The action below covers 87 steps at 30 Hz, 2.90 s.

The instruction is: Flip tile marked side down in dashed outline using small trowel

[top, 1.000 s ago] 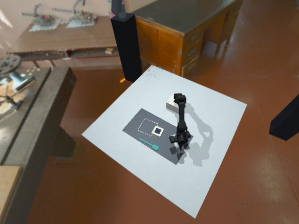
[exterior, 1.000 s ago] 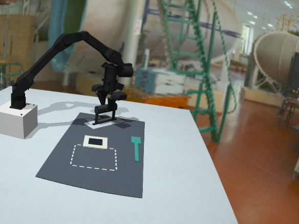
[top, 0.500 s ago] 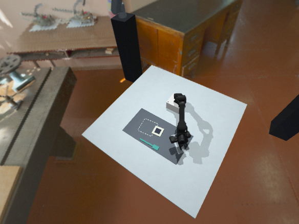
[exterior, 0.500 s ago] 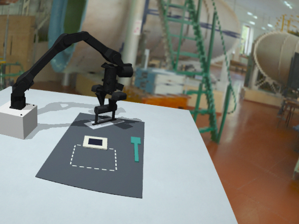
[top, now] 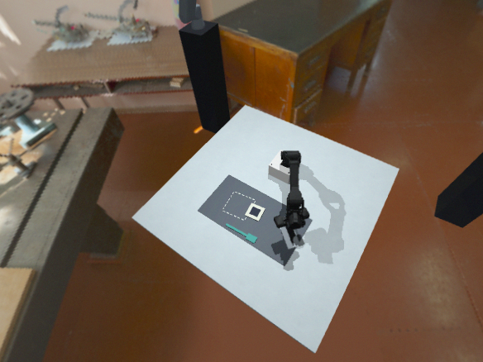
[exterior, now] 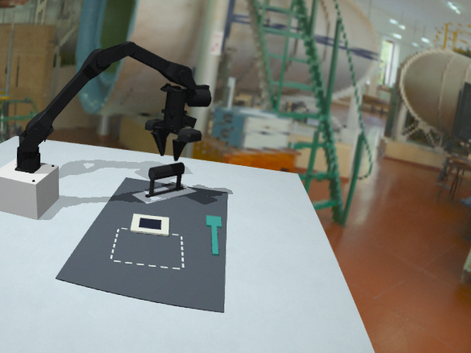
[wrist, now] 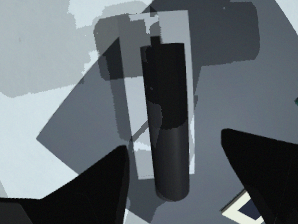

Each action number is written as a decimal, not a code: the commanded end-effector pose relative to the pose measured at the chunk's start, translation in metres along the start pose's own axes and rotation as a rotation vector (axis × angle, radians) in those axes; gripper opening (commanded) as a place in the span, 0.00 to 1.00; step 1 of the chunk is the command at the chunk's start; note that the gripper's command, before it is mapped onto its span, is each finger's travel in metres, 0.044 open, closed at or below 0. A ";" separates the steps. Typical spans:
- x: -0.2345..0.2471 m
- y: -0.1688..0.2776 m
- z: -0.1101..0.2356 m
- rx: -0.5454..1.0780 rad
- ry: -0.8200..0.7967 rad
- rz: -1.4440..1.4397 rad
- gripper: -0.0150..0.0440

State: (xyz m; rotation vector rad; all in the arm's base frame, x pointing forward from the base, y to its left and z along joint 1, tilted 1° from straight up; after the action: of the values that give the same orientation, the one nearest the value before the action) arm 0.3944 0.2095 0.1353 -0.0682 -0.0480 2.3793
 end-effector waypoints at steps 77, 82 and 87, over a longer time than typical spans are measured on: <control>-0.001 0.002 0.003 0.008 0.011 -2.589 0.71; -0.001 0.002 0.003 0.007 0.012 -2.764 0.71; -0.001 0.002 0.003 0.007 0.014 -2.938 0.71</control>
State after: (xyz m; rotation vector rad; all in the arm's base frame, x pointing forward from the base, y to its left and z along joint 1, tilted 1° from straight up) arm 0.3937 0.2072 0.1377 0.0227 -0.0515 -0.4685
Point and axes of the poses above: the point midway between the two fingers, 35 mm back from their tips, its own z axis back along the fingers, its own x axis across the jaws, y = z × x, the point moved 7 cm from there along z, back along the fingers, and after that the axes turned 3 degrees about -z, right-handed, at the moved point
